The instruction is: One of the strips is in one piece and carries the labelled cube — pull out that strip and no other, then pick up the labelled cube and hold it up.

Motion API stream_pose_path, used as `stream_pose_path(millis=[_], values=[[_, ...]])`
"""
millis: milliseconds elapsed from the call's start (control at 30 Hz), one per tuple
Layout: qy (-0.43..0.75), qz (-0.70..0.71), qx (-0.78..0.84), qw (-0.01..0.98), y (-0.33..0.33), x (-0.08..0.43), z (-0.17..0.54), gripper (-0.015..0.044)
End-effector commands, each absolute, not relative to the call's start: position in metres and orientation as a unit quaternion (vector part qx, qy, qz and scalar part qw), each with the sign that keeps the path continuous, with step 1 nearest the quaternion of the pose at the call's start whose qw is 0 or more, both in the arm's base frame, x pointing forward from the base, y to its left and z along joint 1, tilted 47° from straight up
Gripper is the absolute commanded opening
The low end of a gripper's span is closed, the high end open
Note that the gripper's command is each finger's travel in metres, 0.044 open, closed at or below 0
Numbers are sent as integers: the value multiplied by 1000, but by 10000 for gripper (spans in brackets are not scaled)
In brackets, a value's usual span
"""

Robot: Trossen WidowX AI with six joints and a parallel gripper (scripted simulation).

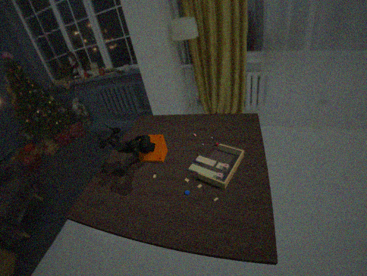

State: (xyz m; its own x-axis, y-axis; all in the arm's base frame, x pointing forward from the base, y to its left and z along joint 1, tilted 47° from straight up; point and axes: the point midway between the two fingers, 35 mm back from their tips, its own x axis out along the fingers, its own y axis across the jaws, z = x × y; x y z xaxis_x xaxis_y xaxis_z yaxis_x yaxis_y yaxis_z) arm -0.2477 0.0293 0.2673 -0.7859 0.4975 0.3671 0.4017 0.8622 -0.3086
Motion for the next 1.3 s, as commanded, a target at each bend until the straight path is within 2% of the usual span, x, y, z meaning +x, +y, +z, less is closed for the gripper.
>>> stream_pose_path(millis=[0,133,333,600,900,1267], values=[[-940,106,-238,222,28,-248,267,400],[-954,73,-206,205,6,-253,269,400],[-980,-35,-102,170,-64,-257,275,400],[-963,-199,57,171,-165,-227,284,400],[-869,-369,222,246,-258,-146,294,400],[-655,-520,354,419,-317,1,296,400]])
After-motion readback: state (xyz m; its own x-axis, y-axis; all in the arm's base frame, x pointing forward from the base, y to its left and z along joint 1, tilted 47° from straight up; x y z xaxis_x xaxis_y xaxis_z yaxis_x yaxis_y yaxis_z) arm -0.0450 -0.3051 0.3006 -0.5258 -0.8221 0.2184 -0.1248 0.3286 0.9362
